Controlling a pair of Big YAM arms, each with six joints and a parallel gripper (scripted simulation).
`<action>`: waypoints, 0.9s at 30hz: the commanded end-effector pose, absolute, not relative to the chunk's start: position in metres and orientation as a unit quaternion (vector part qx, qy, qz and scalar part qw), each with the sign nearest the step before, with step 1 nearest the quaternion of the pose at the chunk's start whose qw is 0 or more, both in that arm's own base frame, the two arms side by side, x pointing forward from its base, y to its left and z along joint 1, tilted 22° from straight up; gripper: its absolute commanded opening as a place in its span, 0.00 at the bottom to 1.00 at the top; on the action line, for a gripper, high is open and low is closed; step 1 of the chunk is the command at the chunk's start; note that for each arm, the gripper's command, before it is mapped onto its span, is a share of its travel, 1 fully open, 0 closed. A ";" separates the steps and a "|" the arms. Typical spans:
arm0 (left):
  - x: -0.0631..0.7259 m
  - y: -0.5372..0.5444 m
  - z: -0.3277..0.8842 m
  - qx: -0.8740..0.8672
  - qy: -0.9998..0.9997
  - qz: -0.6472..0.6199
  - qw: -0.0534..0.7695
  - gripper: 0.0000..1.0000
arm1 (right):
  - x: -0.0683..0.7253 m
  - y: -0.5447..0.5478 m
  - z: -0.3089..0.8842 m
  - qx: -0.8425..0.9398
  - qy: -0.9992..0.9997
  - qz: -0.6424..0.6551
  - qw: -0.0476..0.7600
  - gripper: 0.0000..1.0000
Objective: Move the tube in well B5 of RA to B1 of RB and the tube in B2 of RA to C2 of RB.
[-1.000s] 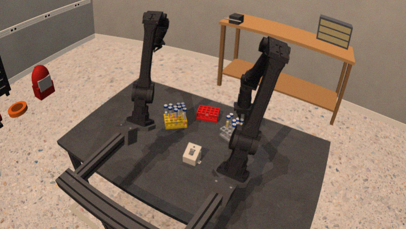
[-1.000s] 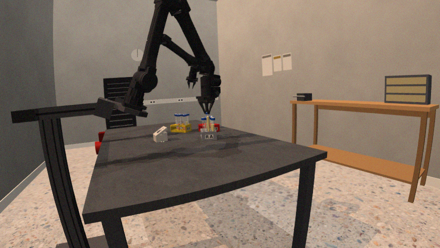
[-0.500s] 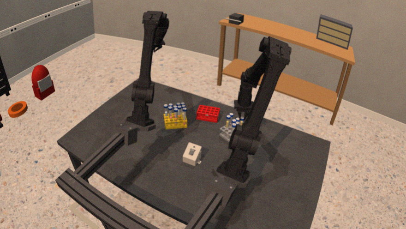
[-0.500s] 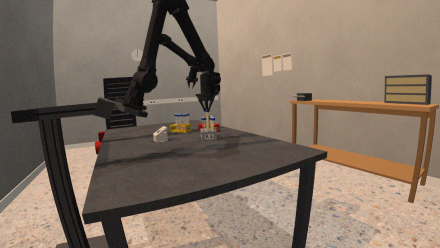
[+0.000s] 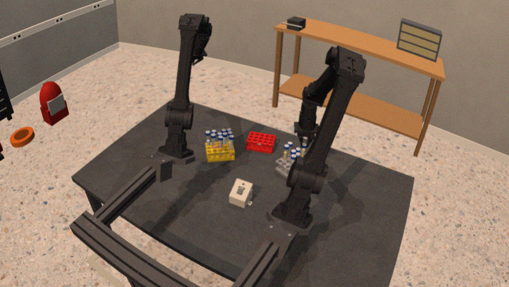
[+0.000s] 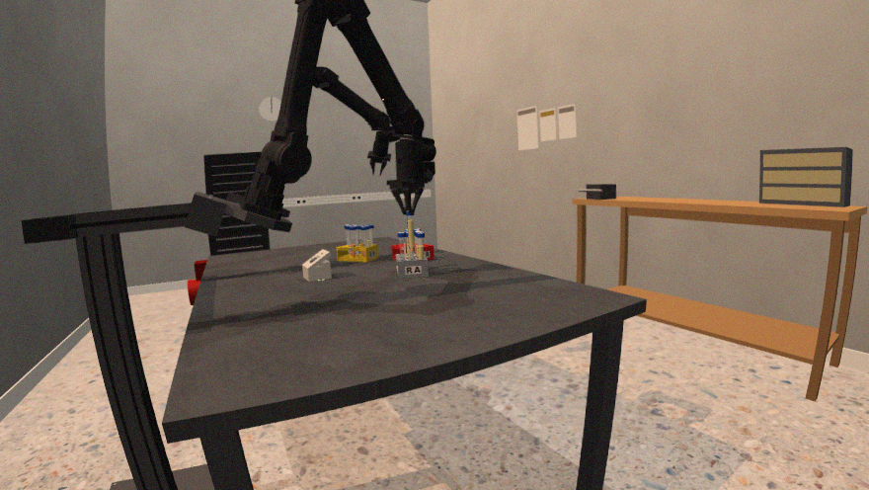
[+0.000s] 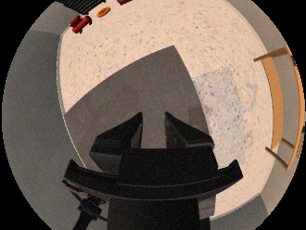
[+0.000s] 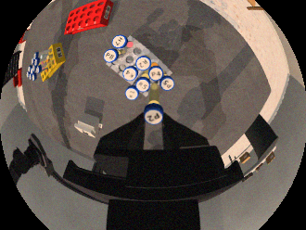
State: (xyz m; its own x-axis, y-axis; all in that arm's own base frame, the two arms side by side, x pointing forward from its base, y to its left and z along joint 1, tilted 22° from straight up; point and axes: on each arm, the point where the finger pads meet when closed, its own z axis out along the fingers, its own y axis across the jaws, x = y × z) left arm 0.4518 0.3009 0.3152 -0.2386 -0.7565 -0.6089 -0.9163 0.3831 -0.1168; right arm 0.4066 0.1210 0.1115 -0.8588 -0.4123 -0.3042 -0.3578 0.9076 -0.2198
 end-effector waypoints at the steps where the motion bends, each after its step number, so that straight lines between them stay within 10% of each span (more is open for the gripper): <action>1: 0.456 0.304 0.335 -0.539 0.769 0.131 0.318 0.30 | 0.421 0.133 0.142 -0.197 0.956 -0.072 0.203 0.00; 27: 0.456 0.304 0.335 -0.539 0.769 0.131 0.318 0.30 | 0.381 0.136 0.116 -0.199 0.958 -0.074 0.192 0.00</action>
State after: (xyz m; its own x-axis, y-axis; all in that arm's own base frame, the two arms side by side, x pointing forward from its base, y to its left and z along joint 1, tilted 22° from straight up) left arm 0.4518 0.3009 0.3152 -0.2386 -0.7565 -0.6089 -0.9163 0.3831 -0.1168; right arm 0.3826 0.1289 0.1085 -0.8584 -0.4179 -0.2974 -0.3633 0.9047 -0.2227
